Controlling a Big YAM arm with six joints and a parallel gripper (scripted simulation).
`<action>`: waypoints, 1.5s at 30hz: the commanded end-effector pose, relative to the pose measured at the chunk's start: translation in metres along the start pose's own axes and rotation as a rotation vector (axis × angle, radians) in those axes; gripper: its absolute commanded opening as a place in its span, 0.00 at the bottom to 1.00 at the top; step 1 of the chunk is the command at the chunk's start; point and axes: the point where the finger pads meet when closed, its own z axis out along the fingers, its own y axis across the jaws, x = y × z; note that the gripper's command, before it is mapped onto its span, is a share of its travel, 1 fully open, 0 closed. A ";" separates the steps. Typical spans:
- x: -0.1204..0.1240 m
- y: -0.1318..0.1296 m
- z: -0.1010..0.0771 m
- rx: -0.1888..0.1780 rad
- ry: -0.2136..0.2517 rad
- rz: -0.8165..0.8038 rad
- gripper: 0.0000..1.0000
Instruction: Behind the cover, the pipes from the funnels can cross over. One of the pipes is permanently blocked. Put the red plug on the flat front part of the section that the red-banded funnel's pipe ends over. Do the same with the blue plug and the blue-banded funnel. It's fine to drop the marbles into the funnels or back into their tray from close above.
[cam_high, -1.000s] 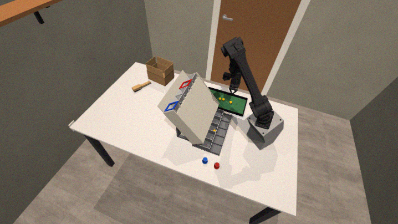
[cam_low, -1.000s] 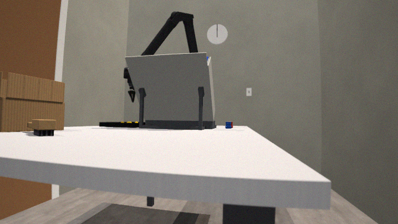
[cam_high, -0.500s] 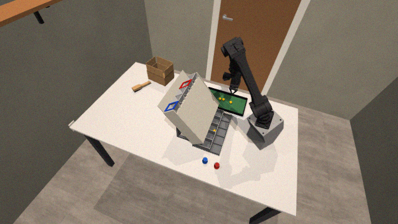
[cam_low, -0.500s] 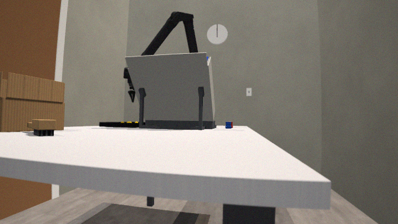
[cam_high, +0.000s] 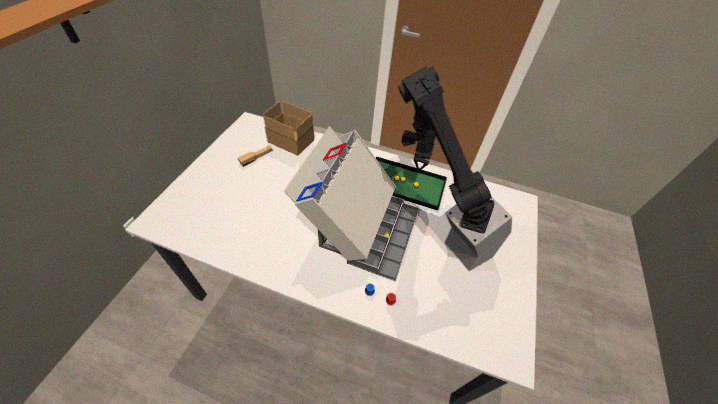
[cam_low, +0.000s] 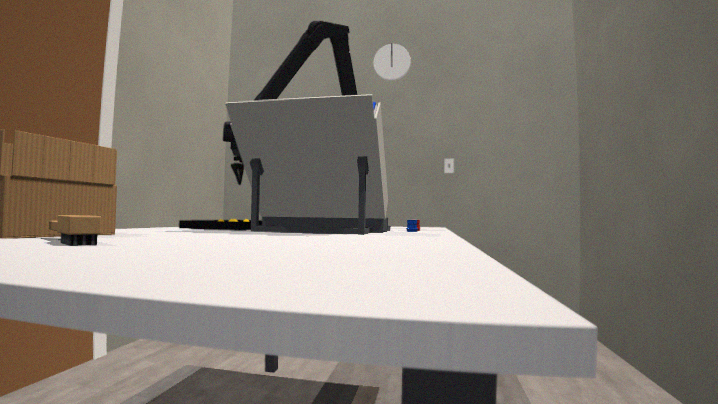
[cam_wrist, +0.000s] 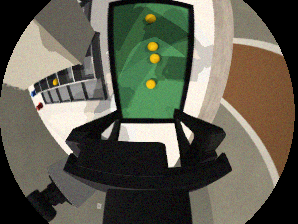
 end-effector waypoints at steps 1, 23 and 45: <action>0.002 -0.013 0.002 0.005 -0.002 0.003 0.80; 0.002 -0.013 0.002 0.005 -0.002 0.003 0.80; 0.004 -0.019 0.005 0.005 -0.002 0.003 0.80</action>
